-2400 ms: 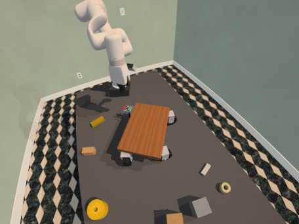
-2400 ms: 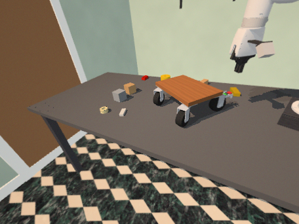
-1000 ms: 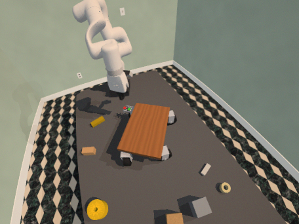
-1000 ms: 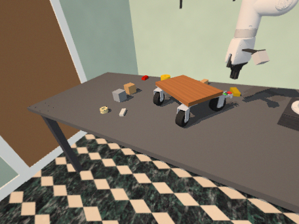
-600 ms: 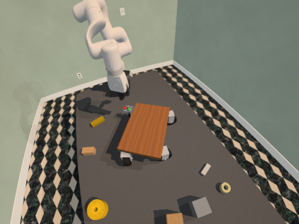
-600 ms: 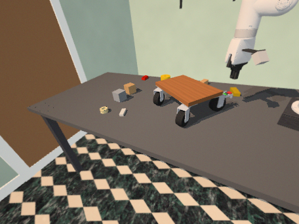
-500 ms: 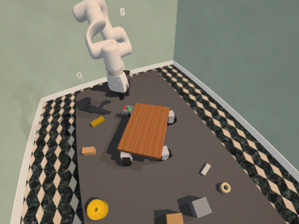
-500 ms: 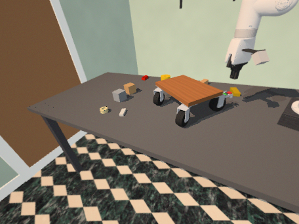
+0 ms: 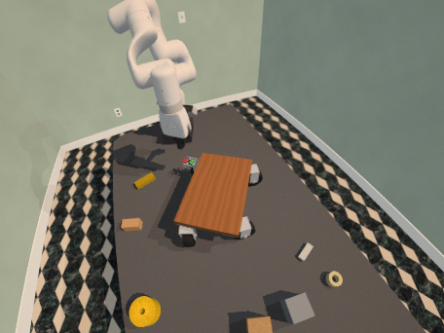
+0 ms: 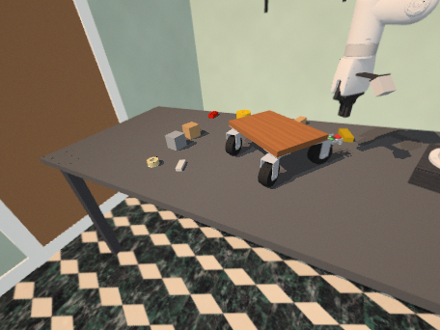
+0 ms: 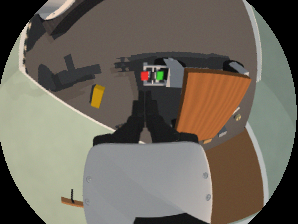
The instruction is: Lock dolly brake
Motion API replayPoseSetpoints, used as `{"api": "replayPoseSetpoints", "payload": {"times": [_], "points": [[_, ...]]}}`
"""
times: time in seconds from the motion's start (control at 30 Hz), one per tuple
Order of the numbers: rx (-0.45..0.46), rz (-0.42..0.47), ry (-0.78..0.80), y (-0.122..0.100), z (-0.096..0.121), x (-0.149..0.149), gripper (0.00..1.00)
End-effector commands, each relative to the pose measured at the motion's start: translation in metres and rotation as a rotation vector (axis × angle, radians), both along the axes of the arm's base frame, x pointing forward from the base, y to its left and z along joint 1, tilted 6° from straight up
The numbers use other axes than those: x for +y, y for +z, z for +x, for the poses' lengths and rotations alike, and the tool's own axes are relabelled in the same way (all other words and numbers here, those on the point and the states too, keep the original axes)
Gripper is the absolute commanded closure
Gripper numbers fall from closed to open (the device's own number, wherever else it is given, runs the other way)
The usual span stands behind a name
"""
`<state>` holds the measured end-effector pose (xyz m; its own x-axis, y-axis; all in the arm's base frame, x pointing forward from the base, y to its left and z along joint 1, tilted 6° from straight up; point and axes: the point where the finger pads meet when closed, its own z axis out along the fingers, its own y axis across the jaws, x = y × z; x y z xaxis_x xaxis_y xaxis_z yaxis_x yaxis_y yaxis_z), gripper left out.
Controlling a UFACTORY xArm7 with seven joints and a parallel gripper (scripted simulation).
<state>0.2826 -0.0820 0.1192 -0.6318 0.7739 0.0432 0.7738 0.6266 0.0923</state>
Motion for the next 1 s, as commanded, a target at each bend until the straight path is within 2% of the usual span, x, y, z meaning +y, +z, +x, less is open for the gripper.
{"api": "replayPoseSetpoints", "payload": {"times": [0.0,0.5,0.97], "points": [[-0.003,-0.001,0.000,-0.002,0.001,0.000,1.00],[-0.003,-0.001,0.000,-0.024,0.003,0.002,1.00],[-0.003,-0.001,0.000,-0.053,0.004,0.004,1.00]]}}
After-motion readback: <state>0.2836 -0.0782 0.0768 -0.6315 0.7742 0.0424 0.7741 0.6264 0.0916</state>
